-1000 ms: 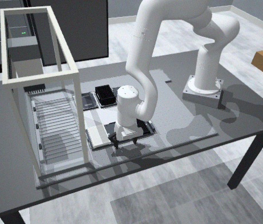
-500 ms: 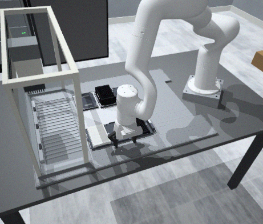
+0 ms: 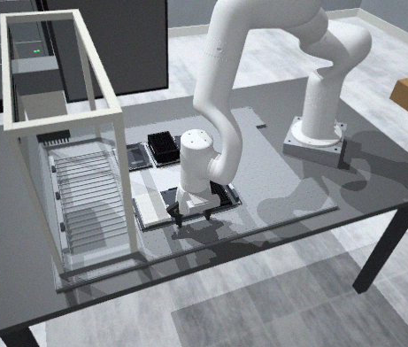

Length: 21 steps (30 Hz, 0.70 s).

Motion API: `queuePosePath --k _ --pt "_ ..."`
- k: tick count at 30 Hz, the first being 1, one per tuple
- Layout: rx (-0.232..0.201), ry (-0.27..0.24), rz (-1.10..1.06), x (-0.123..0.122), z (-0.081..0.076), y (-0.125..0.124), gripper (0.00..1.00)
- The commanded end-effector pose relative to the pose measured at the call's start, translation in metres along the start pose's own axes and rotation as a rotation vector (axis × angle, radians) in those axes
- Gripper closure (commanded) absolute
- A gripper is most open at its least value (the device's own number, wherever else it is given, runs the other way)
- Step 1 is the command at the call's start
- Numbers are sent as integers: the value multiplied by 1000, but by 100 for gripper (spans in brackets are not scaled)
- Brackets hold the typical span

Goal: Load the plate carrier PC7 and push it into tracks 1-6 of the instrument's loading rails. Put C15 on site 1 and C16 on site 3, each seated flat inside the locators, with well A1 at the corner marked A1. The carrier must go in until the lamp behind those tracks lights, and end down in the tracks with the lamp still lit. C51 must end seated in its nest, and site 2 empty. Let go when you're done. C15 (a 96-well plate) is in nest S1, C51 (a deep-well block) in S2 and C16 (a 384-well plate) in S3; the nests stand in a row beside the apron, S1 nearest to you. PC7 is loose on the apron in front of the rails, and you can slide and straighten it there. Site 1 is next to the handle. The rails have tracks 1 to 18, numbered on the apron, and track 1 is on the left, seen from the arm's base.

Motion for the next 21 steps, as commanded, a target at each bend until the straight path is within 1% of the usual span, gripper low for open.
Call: queuePosePath --k 1,21 --pt "-1 1 0 -2 -1 1 0" --pt "-1 1 0 -10 -1 3 0"
Point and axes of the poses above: the point where the finger pads meet when closed, its own z axis out along the fingers, its own y axis across the jaws, x = y × z, the point moved 6 cm from there along -z, back along the fingers, and after that the axes turned 11 degrees about z, right-handed, at the moved point
